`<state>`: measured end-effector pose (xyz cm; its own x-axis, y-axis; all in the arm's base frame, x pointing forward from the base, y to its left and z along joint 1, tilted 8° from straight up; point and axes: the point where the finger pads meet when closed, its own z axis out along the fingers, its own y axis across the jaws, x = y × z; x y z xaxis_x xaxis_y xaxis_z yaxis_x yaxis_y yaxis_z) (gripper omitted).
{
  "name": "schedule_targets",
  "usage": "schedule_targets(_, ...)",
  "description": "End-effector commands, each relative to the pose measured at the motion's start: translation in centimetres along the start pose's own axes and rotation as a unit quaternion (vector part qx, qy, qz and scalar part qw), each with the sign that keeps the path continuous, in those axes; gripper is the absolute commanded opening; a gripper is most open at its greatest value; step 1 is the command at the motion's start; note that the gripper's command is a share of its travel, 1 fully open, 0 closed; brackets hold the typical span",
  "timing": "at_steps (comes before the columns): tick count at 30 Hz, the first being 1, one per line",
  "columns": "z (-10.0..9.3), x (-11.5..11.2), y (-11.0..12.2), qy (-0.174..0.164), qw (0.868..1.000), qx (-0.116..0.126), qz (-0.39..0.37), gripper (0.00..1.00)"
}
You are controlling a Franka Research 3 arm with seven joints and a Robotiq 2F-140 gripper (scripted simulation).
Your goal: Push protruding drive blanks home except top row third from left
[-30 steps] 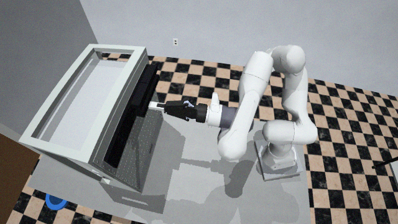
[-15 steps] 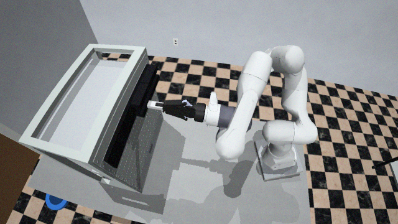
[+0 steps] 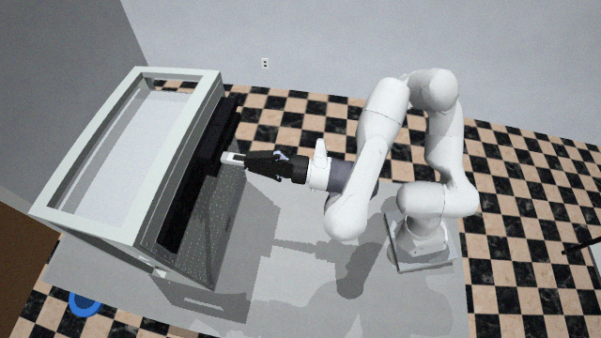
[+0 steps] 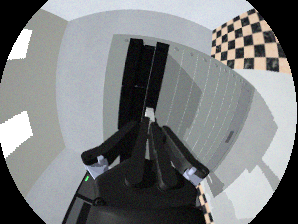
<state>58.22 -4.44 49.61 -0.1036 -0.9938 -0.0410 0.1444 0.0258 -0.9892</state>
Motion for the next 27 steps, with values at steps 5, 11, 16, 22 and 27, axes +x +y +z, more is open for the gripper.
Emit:
schedule_targets(5, 0.9, -0.5, 0.1, -0.004, 1.000, -0.001, -0.001, 0.00)
schedule_targets(11, 0.9, -0.5, 0.1, -0.004, 1.000, -0.001, -0.001, 0.00)
schedule_targets(16, 1.0, -0.5, 0.1, -0.004, 1.000, -0.001, -0.001, 0.00)
schedule_targets(22, 1.8, -0.8, 0.1, -0.004, 1.000, -0.001, -0.001, 0.00)
schedule_targets(27, 1.9, -0.8, 0.1, -0.004, 1.000, -0.001, -0.001, 0.00)
